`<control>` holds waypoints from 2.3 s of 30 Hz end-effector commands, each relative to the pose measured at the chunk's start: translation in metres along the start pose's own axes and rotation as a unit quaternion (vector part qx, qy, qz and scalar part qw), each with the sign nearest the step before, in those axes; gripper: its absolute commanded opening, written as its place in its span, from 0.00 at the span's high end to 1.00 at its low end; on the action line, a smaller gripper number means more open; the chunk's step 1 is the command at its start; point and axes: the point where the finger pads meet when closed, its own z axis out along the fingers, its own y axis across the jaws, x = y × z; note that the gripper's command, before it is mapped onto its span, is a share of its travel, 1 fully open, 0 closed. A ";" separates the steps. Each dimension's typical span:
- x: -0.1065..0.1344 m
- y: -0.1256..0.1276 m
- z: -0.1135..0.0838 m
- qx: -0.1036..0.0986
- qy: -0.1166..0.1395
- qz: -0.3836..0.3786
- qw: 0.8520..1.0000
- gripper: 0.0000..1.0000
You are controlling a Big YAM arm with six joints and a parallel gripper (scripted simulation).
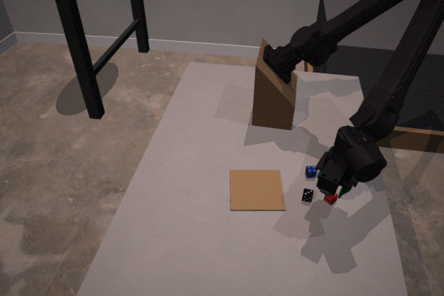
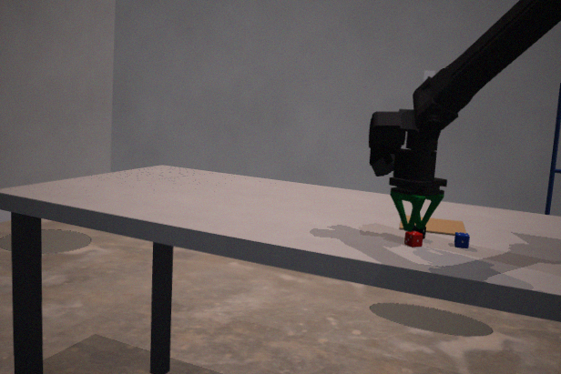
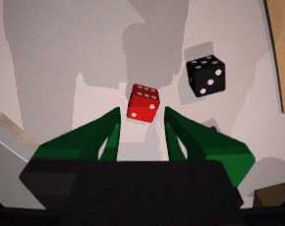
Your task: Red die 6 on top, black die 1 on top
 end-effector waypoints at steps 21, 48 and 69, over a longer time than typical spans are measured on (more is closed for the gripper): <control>-0.008 0.009 0.019 -0.012 -0.016 -0.001 1.000 0.60; -0.007 0.008 0.021 -0.009 -0.013 0.001 1.000 0.60; -0.007 0.008 0.021 -0.009 -0.013 0.001 1.000 0.80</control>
